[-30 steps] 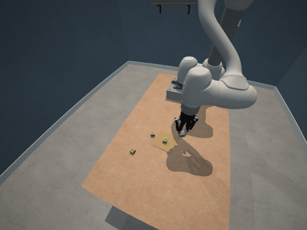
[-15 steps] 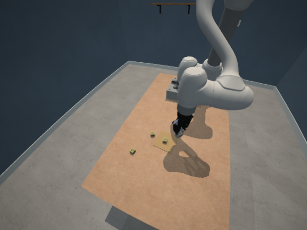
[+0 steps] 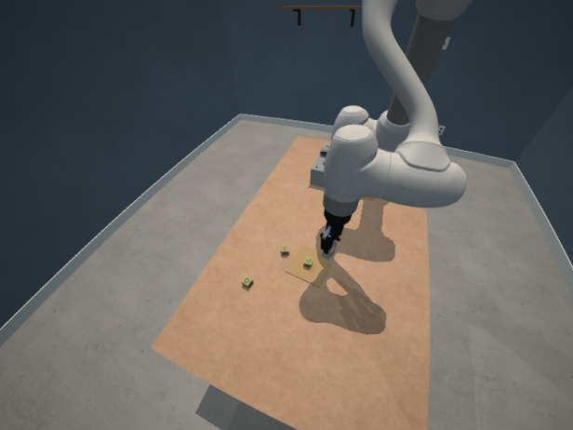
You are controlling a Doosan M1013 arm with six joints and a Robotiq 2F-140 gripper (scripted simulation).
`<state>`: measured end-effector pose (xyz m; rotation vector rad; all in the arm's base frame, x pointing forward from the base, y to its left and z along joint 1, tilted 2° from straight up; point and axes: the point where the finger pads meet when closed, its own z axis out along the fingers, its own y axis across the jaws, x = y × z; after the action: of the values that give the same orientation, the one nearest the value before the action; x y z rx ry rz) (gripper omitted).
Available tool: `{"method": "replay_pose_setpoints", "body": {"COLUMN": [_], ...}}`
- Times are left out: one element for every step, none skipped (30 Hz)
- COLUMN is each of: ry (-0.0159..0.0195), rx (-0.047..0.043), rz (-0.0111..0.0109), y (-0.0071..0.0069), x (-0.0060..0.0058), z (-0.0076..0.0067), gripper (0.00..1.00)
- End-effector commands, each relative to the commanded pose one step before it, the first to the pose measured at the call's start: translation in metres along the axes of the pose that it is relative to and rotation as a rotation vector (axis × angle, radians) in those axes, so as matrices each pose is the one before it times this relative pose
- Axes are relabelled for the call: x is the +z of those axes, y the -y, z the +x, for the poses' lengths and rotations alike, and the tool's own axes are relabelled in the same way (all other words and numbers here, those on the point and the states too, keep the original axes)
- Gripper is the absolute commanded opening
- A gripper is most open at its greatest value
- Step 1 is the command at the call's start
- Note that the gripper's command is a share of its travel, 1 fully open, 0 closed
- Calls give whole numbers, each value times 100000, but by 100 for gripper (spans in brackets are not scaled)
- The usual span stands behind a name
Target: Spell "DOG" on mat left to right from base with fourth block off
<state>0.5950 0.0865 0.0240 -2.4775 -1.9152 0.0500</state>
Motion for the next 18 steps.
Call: {"method": "replay_pose_setpoints", "body": {"ry": [-1032, 0, 0, 0, 0, 0, 0, 0, 0, 0, 0, 0, 0, 0, 0, 0, 0, 0], "rx": [-13902, -2871, -2856, 0, 0, -3002, -2378, -1793, -1263, -804, -433, -295, -167, -25, 0, 0, 0, 0], "rz": [409, 0, 0, 0, 0, 0, 0, 0, 0, 0, 0, 0, 0, 0, 0, 0, 0, 0], "y": [-391, -69, -65, 0, 0, -65, -48, -34, -23, -14, -8, -5, -3, 0, 0, 0, 0, 0], "x": [-26, -5, -5, 0, 0, -5, -4, -3, -2, -1, -1, 0, 0, 0, 0, 0, 0, 0], "z": [-463, -113, -114, 0, 0, -122, -98, -75, -53, -34, -18, -13, -7, -1, 0, 0, 0, 0], "gripper": [16, 16, 16, 16, 16, 16, 16, 16, 16, 16, 16, 16, 16, 16, 16, 16, 16, 16]}}
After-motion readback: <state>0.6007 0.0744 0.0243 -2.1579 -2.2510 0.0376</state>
